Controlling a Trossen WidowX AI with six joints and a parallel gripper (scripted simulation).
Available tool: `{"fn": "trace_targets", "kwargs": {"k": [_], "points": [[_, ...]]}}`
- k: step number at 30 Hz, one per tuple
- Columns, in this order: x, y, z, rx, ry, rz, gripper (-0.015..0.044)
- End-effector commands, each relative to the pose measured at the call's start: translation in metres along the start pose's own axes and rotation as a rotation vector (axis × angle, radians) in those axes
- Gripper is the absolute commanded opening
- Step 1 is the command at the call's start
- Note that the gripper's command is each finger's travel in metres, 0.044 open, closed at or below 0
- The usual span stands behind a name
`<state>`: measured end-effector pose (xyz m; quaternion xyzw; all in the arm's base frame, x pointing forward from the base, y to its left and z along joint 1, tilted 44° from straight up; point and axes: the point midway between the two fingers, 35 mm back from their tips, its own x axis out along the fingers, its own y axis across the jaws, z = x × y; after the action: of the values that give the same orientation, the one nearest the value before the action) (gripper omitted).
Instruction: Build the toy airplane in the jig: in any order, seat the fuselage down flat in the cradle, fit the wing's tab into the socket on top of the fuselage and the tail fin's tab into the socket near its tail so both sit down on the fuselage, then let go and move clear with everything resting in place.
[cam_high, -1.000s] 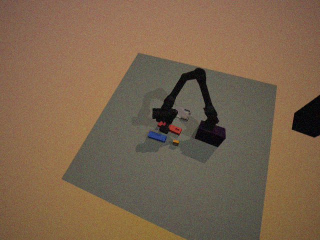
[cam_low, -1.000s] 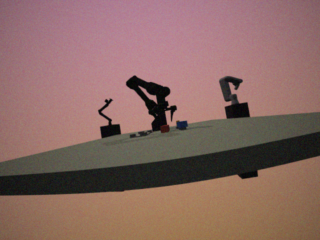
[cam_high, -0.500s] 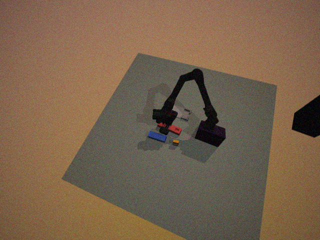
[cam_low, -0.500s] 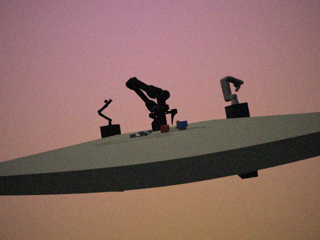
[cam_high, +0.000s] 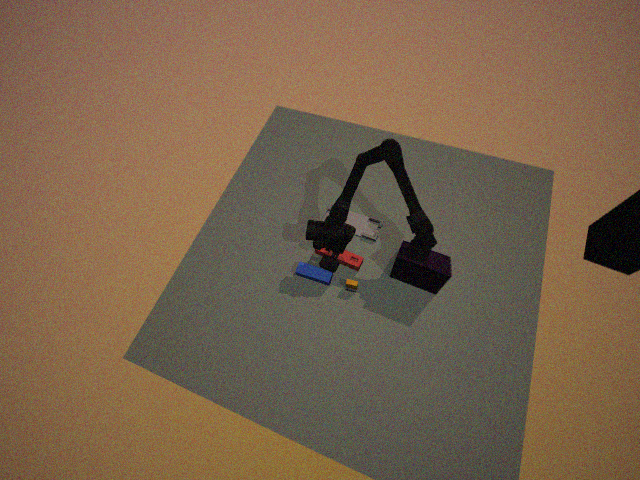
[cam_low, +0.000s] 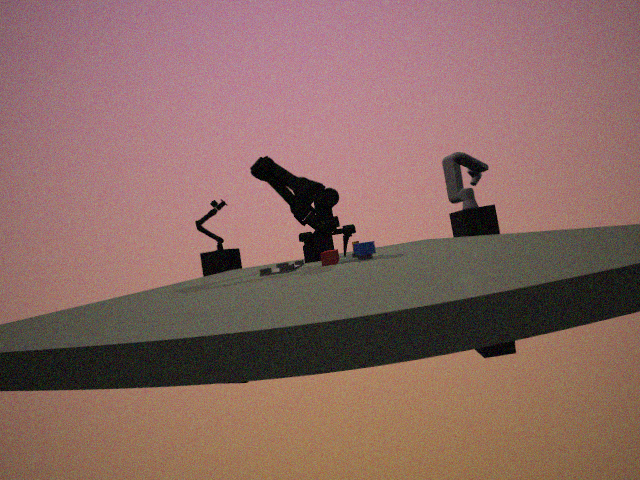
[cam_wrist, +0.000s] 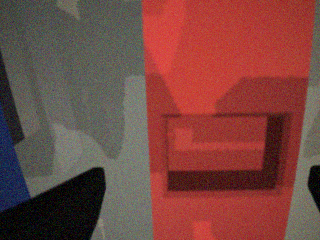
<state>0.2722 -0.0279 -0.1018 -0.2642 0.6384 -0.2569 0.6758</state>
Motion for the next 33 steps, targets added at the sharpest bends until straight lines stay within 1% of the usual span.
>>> {"fn": "trace_targets", "kwargs": {"k": [1, 8, 15, 21, 33], "points": [[0.004, -0.001, -0.003, -0.006, 0.007, -0.005, 0.0387], [0.004, -0.001, -0.003, -0.006, 0.007, -0.005, 0.0204], [0.004, -0.001, -0.003, -0.006, 0.007, -0.005, 0.0157], [-0.005, 0.0, -0.001, -0.006, 0.006, -0.001, 0.0], [-0.04, 0.004, 0.004, -0.007, 0.005, 0.007, 0.0]]}}
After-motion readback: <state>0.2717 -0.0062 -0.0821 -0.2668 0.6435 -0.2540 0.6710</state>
